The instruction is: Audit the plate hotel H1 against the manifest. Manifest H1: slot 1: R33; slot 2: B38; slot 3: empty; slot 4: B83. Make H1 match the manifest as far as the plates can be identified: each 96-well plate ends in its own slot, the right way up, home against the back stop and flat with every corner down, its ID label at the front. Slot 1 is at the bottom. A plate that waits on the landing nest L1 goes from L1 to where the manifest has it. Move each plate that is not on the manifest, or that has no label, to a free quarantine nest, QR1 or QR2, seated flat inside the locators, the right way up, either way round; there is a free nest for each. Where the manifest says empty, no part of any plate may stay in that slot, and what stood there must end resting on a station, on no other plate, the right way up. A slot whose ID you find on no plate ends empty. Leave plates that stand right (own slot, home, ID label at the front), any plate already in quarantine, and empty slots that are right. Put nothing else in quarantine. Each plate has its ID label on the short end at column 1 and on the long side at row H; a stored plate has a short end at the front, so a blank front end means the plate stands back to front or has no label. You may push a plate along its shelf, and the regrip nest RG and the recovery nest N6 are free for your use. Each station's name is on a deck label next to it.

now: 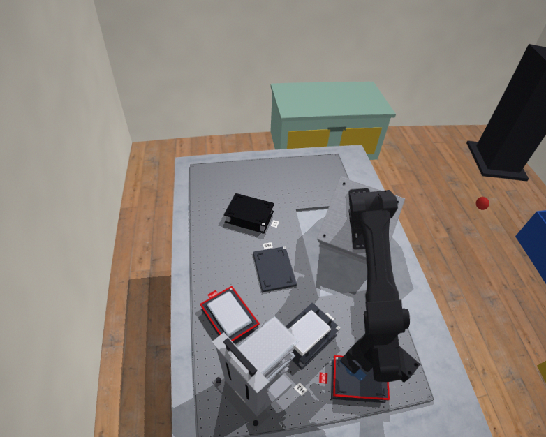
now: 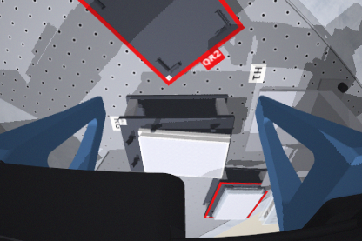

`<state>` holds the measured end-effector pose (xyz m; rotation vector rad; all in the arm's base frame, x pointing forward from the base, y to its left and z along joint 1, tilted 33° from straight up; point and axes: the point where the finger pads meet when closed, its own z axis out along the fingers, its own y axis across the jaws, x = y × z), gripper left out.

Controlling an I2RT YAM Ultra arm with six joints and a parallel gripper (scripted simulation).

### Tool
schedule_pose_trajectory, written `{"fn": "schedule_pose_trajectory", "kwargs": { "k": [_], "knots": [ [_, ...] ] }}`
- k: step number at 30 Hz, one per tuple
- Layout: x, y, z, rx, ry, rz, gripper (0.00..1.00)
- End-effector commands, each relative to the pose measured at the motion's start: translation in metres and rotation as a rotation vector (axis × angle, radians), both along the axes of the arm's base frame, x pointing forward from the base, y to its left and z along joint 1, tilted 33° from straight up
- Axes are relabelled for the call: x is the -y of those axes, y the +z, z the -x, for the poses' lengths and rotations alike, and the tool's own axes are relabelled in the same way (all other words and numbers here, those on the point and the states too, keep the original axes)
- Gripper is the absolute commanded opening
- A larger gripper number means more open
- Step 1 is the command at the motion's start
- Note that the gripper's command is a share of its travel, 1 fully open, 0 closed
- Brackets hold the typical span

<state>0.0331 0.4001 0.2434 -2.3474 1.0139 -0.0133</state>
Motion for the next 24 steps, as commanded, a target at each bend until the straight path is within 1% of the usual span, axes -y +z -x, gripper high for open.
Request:
{"fn": "schedule_pose_trajectory", "kwargs": {
  "k": [1,11,13,19,24],
  "knots": [
    [0.01,0.027,0.007,-0.002,0.009,-0.037,1.0],
    [0.023,0.05,0.011,-0.002,0.009,-0.037,1.0],
    [0.023,0.05,0.011,-0.002,0.009,-0.037,1.0],
    [0.03,0.064,0.013,-0.002,0.009,-0.037,1.0],
    [0.03,0.064,0.014,-0.003,0.013,-0.037,1.0]
  ]
}}
